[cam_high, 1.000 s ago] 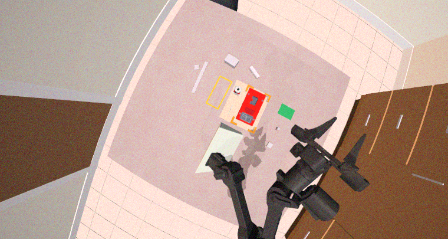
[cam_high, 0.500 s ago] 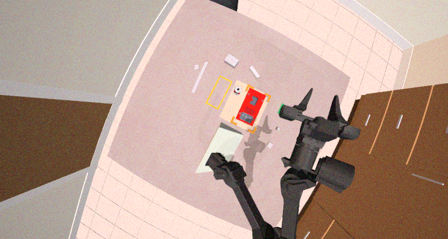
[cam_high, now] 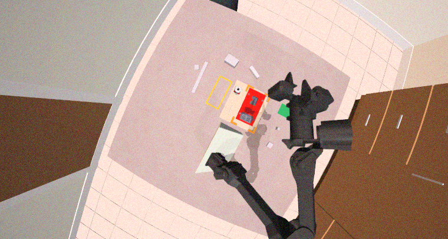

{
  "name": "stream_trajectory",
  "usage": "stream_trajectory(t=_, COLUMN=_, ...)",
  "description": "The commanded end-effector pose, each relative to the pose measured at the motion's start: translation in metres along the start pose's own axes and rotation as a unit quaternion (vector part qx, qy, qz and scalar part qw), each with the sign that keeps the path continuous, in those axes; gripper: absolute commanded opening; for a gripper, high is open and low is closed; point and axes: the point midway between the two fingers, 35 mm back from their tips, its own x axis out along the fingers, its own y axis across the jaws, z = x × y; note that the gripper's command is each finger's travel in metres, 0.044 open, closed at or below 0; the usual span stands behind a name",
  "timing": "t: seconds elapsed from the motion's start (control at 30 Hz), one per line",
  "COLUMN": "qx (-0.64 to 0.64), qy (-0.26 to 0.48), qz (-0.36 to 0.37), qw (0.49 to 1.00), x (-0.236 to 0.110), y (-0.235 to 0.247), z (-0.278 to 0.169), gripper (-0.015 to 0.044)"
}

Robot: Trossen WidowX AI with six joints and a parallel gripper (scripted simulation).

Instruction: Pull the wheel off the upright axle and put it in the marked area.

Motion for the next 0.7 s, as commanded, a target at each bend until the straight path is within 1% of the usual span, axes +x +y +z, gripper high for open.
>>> stream_trajectory(t=0.0, qx=0.212, qy=0.16, qz=-0.017, qw=0.964, x=0.047, y=0.03, z=-0.052, gripper=0.03)
stream_trajectory(t=0.3, qx=0.348, qy=0.254, qz=-0.082, qw=0.899, x=0.07, y=0.049, z=-0.091, gripper=0.03)
stream_trajectory(t=0.5, qx=0.419, qy=0.302, qz=-0.147, qw=0.844, x=0.081, y=0.06, z=-0.118, gripper=0.03)
stream_trajectory(t=0.67, qx=0.472, qy=0.327, qz=-0.209, qw=0.791, x=0.088, y=0.07, z=-0.14, gripper=0.03)
